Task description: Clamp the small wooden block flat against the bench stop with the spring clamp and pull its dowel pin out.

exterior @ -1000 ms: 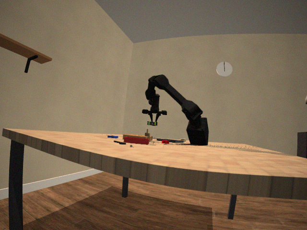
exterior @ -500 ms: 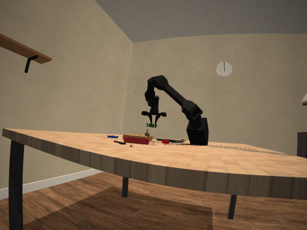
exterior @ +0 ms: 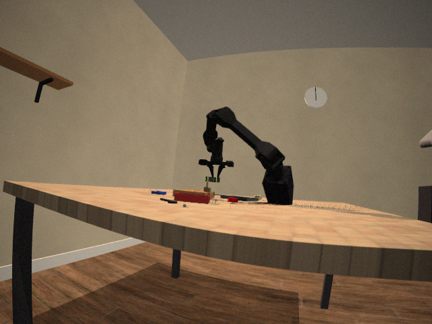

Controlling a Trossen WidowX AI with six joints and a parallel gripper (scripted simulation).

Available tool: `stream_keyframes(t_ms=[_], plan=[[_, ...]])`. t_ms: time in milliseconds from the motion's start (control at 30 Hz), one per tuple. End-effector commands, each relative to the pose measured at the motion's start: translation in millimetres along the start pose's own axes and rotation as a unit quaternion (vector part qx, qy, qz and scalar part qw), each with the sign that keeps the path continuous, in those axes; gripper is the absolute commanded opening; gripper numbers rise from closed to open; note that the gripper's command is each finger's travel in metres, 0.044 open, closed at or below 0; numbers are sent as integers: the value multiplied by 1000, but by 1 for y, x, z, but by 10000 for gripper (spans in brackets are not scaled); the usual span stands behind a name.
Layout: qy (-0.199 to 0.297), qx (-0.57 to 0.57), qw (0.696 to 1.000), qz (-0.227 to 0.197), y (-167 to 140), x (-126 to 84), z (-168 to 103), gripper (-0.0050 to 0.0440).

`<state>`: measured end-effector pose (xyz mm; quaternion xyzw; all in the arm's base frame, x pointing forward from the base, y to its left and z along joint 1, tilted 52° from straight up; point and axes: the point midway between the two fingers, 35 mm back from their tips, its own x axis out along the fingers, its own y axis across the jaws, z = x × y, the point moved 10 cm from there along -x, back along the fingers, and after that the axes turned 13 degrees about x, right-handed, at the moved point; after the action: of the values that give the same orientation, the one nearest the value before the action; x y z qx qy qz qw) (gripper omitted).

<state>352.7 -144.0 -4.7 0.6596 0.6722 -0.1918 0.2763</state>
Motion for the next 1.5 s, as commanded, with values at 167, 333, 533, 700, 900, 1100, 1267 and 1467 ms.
stream_keyframes(t_ms=[167, 333, 533, 700, 900, 1100, 1267, 1467], plan=[[3, 7, 1000, 0, 0, 11, 0, 0], [3, 9, 1000, 0, 0, 17, -1, 0], [3, 11, 1000, 0, 1, 21, -1, 0], [3, 13, 1000, 0, 1, 27, -1, 0], [4, 15, 1000, 0, 1, 33, -2, 0], [4, 17, 1000, 0, 1, 38, -2, 0], [4, 19, 1000, 0, 1, 43, -3, 0], [5, 20, 1000, 0, 1, 46, -3, 0]])
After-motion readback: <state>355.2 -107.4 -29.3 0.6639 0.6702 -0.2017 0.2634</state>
